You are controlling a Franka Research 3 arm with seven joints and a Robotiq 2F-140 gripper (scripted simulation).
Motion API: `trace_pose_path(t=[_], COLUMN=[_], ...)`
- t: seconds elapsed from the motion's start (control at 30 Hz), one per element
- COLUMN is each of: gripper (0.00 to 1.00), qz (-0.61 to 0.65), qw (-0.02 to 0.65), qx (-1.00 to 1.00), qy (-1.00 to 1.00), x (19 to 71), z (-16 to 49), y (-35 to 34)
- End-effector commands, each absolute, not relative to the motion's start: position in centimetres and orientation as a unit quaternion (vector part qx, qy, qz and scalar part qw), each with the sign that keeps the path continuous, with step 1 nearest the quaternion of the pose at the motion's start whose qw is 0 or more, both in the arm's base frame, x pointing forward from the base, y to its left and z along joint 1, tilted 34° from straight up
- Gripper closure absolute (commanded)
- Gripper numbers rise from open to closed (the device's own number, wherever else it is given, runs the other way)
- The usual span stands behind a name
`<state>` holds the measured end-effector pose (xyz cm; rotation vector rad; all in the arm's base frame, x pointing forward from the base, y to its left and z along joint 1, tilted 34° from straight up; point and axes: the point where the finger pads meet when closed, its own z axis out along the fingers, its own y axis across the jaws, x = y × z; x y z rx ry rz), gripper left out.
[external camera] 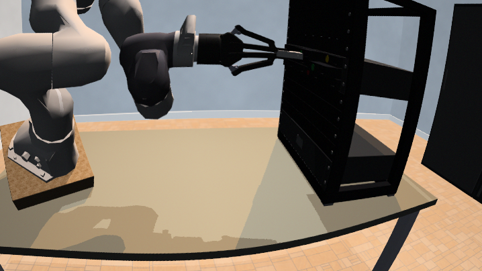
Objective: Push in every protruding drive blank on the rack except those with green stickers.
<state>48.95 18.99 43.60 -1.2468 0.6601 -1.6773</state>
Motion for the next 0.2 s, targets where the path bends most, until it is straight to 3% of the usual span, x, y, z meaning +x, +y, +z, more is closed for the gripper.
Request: trace_pose_path(t=[0.0, 0.17], gripper=[1.00, 1.00], qz=[-0.682, -0.682], qw=[0.455, 0.455], qx=[-0.506, -0.506], qy=[0.268, 0.268], x=[48.92, 48.92], z=[43.58, 43.58], y=[18.85, 18.85])
